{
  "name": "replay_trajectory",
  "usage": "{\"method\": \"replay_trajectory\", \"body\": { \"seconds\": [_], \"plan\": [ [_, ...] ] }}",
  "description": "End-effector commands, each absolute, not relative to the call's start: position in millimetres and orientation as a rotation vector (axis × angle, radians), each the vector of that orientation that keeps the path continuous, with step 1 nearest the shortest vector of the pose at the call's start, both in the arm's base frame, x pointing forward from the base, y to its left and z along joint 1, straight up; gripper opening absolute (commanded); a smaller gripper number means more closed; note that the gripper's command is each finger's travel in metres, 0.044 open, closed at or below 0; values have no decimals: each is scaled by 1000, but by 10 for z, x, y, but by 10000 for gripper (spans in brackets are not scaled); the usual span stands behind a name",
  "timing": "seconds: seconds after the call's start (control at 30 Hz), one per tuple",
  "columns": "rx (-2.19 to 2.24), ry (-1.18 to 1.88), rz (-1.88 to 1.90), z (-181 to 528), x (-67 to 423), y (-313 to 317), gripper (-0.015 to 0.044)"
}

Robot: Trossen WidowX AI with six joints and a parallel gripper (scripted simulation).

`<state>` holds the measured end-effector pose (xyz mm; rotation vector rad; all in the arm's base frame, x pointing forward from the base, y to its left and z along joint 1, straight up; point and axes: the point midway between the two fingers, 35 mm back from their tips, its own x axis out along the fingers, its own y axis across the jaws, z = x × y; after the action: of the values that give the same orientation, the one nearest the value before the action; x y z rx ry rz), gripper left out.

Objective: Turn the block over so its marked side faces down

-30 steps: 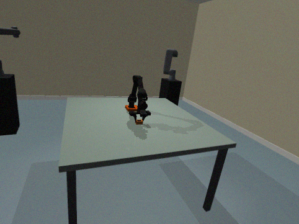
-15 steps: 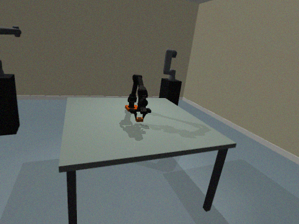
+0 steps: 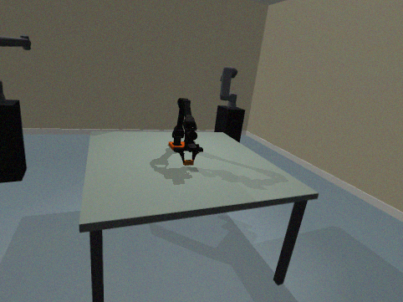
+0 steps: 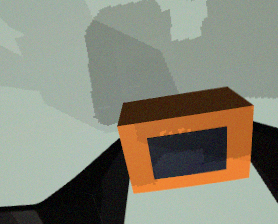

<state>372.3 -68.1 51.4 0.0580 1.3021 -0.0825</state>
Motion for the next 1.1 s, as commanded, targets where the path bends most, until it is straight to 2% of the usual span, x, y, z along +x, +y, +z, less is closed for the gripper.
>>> {"method": "replay_trajectory", "body": {
  "seconds": [0.0, 0.7, 1.07],
  "plan": [
    [56, 1242, -79, 533, 3713, -679, 0],
    [38, 981, -82, 543, 3631, -666, 0],
    [36, 838, -86, 339, 3764, -695, 0]
  ]
}}
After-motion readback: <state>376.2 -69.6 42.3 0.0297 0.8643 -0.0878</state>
